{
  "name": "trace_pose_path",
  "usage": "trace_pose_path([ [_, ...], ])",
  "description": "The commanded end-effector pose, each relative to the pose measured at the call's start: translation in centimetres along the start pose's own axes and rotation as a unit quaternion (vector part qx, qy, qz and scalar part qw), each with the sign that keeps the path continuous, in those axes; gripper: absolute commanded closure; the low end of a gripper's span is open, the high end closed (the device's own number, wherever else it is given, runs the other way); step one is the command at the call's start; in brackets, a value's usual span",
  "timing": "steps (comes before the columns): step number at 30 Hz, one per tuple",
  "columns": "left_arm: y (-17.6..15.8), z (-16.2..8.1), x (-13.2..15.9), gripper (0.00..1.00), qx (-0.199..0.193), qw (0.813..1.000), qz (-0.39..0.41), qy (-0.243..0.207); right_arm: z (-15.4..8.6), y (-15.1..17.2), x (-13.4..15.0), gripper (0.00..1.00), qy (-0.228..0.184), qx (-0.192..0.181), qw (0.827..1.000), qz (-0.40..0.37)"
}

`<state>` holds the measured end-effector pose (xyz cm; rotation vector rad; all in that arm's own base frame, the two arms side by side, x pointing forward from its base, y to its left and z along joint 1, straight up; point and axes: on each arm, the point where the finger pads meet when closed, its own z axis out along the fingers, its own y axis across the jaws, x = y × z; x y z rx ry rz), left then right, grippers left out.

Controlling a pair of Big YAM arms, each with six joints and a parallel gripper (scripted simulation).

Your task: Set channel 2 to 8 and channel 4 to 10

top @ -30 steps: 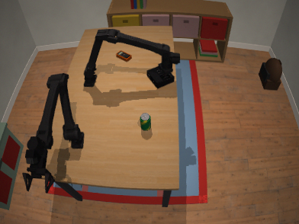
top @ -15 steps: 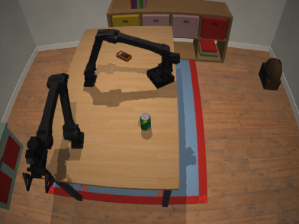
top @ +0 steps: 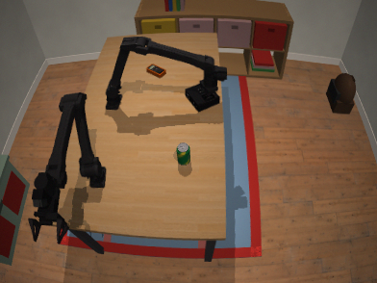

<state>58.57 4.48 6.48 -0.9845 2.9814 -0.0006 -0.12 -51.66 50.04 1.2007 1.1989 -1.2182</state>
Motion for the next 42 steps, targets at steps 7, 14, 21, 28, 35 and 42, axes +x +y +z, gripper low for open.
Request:
trace_pose_path([
  [7,-0.9,-1.5,-1.8,1.0,0.009,1.0,-0.002,-0.014,0.7,0.3,0.9,0.0,0.004,-0.004,1.0,0.003],
  [14,-0.9,-2.8,-2.0,1.0,0.015,1.0,-0.002,-0.024,0.7,0.3,0.9,0.0,0.004,-0.004,1.0,0.003],
  [21,-0.9,-5.4,-1.9,1.0,0.02,0.999,-0.002,-0.032,0.7,0.3,0.9,0.0,0.004,-0.004,1.0,0.003],
  [28,-0.9,-7.0,-1.8,1.0,0.02,0.999,-0.002,-0.033,0.7,0.3,0.9,0.0,0.004,-0.004,1.0,0.003],
  [35,-0.8,-8.1,-1.8,1.0,0.02,0.999,-0.002,-0.033,0.7,0.3,0.9,0.0,0.004,-0.004,1.0,0.003],
  [42,-0.8,-6.9,-1.8,1.0,0.015,1.0,-0.002,-0.025,0.7,0.3,0.9,0.0,0.004,-0.004,1.0,0.003],
])
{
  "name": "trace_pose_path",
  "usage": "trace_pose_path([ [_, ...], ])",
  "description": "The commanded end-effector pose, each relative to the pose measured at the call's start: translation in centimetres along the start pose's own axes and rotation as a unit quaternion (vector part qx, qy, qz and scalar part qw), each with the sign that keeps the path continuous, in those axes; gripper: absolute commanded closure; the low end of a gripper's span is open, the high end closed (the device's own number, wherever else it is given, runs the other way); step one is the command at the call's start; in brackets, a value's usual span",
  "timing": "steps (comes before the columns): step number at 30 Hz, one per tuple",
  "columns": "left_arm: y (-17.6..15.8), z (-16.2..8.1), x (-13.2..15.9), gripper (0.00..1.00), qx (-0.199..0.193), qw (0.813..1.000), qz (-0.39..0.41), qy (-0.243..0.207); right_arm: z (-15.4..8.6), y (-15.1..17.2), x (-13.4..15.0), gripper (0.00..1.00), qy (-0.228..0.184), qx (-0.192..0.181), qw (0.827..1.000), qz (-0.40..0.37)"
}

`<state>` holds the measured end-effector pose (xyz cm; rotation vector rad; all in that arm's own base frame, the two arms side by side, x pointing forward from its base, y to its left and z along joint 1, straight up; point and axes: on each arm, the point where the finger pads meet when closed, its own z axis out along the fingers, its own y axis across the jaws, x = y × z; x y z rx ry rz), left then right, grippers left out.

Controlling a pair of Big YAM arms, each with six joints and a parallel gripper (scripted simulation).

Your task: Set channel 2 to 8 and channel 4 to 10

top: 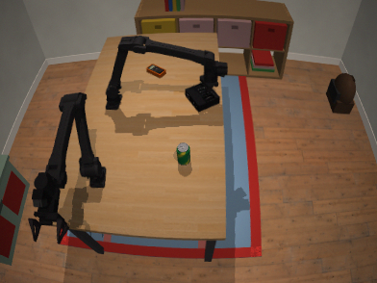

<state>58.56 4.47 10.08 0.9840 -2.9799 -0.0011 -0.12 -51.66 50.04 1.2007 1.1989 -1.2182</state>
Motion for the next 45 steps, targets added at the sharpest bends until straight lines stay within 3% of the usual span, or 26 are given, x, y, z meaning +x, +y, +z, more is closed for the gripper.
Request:
trace_pose_path([
  [1,-0.8,-3.3,-1.8,1.0,0.017,0.999,-0.002,-0.027,0.7,0.3,0.9,0.0,0.004,-0.004,1.0,0.003],
  [40,-0.8,-3.3,-1.8,1.0,0.017,0.999,-0.002,-0.027,0.7,0.3,0.9,0.0,0.004,-0.004,1.0,0.003],
  [45,2.4,-1.8,-4.0,1.0,0.009,1.0,-0.001,-0.016,0.7,0.3,0.9,0.0,0.004,-0.004,1.0,0.003],
])
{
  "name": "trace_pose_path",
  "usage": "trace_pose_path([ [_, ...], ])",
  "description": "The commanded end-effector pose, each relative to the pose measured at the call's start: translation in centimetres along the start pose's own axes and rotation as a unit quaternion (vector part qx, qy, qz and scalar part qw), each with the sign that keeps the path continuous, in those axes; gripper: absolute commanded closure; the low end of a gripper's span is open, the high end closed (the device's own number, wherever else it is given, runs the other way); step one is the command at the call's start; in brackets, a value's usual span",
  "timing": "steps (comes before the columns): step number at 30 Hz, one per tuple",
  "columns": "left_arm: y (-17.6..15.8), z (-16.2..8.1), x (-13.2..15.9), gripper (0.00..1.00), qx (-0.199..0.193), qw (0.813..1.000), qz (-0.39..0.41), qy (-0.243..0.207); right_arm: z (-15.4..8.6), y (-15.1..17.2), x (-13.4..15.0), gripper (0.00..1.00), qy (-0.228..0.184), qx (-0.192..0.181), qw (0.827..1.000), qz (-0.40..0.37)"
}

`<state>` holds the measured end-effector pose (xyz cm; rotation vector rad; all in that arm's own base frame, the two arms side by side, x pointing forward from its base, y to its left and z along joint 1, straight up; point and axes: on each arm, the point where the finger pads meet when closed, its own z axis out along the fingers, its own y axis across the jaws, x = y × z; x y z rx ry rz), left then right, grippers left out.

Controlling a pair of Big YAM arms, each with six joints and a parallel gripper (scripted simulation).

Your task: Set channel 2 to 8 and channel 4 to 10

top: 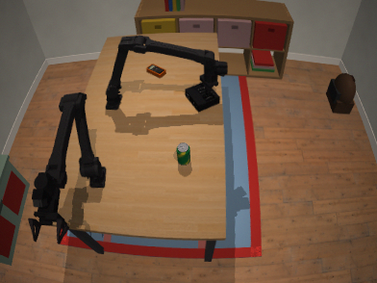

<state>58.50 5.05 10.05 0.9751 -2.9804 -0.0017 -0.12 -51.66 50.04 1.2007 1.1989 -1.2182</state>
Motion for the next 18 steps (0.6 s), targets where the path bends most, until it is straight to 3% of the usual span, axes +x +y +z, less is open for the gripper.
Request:
trace_pose_path([
  [1,2.8,-1.9,-4.3,1.0,0.009,1.0,-0.003,-0.017,0.7,0.3,0.9,0.0,0.004,-0.004,1.0,0.003],
  [6,3.9,-1.9,-4.9,1.0,0.008,1.0,-0.003,-0.018,0.7,0.3,0.9,0.0,0.004,-0.004,1.0,0.003],
  [7,3.3,-4.6,-4.6,1.0,0.019,0.999,0.002,-0.038,0.7,0.3,0.9,0.0,0.004,-0.004,1.0,0.003],
  [15,2.6,-4.3,-4.2,1.0,0.018,0.999,0.008,-0.035,0.7,0.3,0.9,0.0,0.004,-0.004,1.0,0.003],
  [18,3.9,-4.3,-4.9,1.0,0.018,0.999,-0.003,-0.035,0.7,0.3,0.9,0.0,0.004,-0.004,1.0,0.003],
])
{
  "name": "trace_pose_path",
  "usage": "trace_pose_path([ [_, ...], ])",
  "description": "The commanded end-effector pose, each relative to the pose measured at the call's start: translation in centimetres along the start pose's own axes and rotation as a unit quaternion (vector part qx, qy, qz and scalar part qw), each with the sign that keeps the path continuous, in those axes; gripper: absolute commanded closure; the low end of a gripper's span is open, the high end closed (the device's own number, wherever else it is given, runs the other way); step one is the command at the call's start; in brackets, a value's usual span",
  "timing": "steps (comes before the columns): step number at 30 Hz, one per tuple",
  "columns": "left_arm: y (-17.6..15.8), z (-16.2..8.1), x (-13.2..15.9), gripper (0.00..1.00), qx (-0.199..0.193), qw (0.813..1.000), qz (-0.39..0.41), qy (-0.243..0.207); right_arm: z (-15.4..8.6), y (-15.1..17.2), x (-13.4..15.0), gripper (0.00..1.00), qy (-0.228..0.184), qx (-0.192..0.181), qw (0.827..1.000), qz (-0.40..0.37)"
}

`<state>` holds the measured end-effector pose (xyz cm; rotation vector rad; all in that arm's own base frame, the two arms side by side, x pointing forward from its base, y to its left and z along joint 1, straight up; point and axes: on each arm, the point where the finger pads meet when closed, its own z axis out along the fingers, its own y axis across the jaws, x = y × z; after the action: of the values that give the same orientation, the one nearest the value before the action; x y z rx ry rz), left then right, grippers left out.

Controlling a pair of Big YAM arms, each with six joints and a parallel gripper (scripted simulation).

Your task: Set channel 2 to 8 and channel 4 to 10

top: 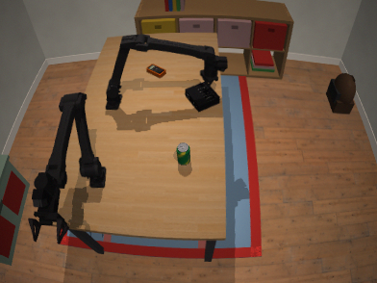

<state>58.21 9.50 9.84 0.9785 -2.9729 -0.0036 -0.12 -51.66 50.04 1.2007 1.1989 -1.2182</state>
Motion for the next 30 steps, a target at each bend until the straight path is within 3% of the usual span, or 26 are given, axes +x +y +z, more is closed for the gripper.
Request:
trace_pose_path([
  [1,0.1,-4.5,-2.4,1.0,0.019,0.999,-0.002,-0.038,0.7,0.3,0.9,0.0,0.004,-0.004,1.0,0.003],
  [30,-0.6,-4.2,-2.1,1.0,0.018,0.999,0.005,-0.036,0.7,0.3,0.9,0.0,0.004,-0.004,1.0,0.003],
])
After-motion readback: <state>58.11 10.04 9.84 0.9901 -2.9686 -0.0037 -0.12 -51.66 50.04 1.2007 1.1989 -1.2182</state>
